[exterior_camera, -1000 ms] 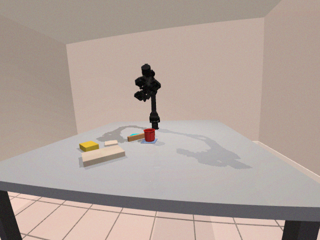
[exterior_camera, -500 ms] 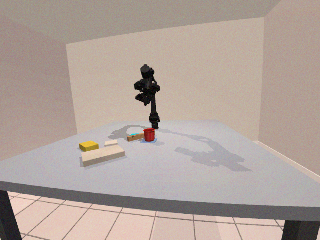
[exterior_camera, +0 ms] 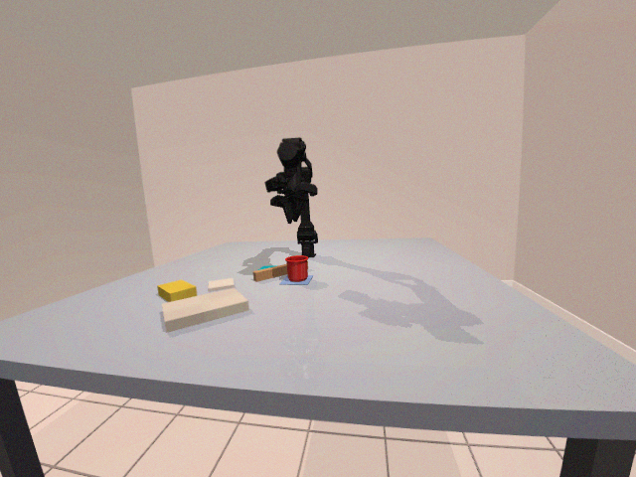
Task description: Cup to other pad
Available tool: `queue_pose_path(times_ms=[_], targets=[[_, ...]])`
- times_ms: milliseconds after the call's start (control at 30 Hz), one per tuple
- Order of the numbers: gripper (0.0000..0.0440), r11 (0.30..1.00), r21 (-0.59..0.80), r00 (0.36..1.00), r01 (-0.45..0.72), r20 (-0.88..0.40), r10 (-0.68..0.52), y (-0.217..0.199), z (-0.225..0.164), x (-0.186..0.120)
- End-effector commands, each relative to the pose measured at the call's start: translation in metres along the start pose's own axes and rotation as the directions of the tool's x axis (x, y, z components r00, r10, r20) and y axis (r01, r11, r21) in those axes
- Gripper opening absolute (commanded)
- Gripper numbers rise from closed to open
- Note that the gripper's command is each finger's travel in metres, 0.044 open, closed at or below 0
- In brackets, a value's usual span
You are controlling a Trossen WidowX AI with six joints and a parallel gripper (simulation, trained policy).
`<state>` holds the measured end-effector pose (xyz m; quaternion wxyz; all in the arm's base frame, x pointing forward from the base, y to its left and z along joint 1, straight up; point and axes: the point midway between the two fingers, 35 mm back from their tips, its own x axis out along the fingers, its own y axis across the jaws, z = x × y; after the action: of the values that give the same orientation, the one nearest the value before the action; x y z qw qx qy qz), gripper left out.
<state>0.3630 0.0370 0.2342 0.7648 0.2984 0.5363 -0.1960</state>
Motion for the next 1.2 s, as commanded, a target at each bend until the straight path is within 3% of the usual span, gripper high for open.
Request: queue_pose_path(times_ms=[0, 600, 1167], targets=[[0.0139, 0.999, 0.011, 0.999, 0.042, -0.027, -0.041, -0.004, -0.002, 0.007], [0.0159, 0.964, 0.006, 0.949, 0.264, -0.179, -0.259, -0.032, -0.021, 0.053], [0.0175, 0.927, 0.003, 0.901, 0.376, -0.235, -0.365, -0.056, -0.037, 0.107]])
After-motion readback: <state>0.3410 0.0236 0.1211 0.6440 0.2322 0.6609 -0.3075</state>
